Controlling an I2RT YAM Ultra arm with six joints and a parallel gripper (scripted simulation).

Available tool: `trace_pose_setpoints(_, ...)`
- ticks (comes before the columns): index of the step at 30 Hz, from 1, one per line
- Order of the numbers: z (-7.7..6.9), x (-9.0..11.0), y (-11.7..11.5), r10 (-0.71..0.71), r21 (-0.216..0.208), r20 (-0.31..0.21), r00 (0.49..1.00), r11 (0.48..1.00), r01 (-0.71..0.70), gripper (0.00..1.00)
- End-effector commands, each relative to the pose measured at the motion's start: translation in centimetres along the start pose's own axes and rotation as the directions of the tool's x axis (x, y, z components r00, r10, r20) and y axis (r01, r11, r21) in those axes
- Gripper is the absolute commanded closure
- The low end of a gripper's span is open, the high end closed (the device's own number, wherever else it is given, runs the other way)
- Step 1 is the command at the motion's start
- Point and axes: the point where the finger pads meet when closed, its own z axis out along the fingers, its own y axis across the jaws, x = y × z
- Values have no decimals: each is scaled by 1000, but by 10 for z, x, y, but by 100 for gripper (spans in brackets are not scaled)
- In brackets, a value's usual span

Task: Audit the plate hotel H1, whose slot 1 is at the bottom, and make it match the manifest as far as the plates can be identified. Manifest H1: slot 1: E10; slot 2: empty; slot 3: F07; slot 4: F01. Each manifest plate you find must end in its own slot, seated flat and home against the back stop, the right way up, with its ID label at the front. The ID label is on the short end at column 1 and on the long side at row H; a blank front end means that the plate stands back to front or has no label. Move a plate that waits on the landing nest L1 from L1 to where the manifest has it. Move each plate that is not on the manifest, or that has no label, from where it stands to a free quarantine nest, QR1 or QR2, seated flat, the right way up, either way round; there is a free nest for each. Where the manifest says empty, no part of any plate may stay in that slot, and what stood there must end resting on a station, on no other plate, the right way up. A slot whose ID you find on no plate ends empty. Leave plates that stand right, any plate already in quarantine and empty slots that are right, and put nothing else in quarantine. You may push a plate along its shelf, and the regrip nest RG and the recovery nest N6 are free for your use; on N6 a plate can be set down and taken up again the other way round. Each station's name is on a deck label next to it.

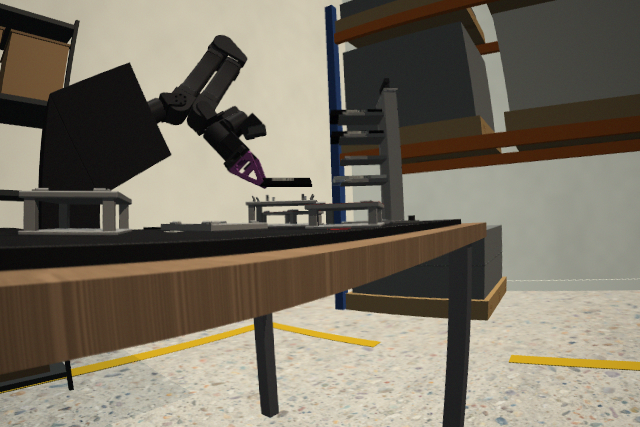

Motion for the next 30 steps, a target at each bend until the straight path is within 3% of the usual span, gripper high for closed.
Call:
trace_pose_setpoints(1, 0, -8, 1, 4, -3, 38, 999, 1000, -4, 14)
trace_pose_setpoints(30, 8, 3, 0, 4, 0, 35, 999, 1000, -4, 14)
